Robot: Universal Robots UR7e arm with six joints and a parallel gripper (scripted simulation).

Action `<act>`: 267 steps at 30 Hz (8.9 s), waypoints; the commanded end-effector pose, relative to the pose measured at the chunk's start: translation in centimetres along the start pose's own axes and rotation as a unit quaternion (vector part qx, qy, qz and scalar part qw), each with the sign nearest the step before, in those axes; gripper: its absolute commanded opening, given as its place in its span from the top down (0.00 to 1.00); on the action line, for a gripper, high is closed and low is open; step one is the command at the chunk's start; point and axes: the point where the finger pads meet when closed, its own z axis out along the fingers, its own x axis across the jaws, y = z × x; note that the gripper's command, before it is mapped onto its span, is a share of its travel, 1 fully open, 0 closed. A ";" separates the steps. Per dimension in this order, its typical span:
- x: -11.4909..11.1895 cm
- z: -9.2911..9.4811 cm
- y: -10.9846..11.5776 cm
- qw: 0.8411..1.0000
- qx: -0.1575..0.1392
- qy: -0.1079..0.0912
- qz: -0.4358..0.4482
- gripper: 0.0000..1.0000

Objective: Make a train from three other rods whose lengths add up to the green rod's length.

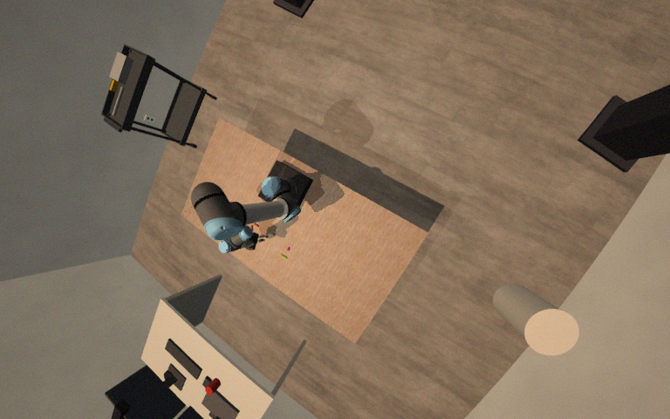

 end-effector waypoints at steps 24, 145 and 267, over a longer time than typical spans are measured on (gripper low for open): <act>0.1 2.3 0.1 1.000 -0.001 0.002 0.000 0.46; 0.1 4.0 0.2 1.000 -0.001 0.002 0.000 0.76; -1.3 -6.2 -12.4 0.926 -0.001 0.004 0.379 0.76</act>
